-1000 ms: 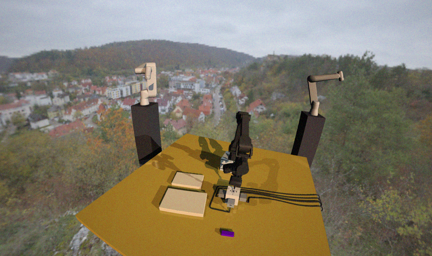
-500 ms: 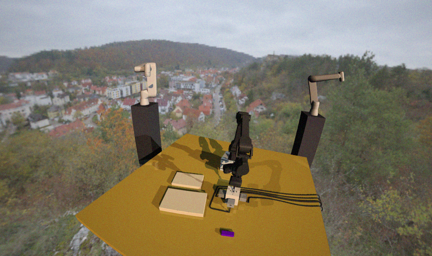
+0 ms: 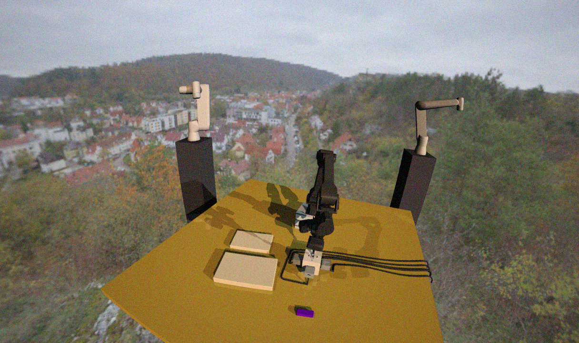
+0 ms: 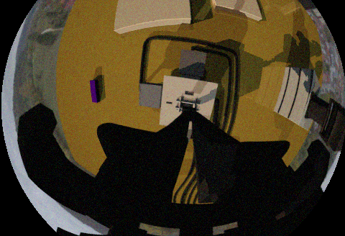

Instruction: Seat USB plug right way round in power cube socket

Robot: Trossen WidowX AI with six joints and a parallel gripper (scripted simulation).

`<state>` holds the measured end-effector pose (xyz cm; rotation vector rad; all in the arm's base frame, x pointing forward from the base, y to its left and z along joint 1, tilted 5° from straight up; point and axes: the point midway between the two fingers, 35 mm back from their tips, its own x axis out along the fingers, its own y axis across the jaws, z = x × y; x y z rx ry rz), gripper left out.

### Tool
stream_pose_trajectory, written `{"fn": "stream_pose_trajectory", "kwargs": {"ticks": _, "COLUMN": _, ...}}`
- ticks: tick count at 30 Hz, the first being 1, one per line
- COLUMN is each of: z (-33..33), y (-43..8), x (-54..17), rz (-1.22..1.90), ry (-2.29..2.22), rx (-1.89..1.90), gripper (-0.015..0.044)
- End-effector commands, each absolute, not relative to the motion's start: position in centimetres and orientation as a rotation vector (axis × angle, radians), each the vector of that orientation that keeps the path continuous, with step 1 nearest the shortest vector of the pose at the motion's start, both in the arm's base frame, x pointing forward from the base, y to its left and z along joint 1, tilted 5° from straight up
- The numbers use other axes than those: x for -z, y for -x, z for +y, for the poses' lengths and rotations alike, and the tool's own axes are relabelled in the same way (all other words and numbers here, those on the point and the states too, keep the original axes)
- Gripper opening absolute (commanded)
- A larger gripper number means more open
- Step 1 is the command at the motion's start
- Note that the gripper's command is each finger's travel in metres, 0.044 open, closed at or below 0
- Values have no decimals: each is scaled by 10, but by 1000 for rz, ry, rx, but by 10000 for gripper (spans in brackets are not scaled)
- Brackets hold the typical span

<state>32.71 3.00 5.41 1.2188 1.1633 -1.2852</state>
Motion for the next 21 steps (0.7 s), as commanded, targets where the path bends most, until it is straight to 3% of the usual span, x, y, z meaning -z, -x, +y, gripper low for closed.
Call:
{"fn": "stream_pose_trajectory", "kwargs": {"ticks": 1, "z": 29, "y": -327, "x": -53, "rz": 1154, "ry": -1220, "rx": 1291, "gripper": 0}}
{"fn": "stream_pose_trajectory", "kwargs": {"ticks": 21, "z": 29, "y": -327, "x": -51, "rz": 1154, "ry": -1220, "rx": 1291, "gripper": 0}}
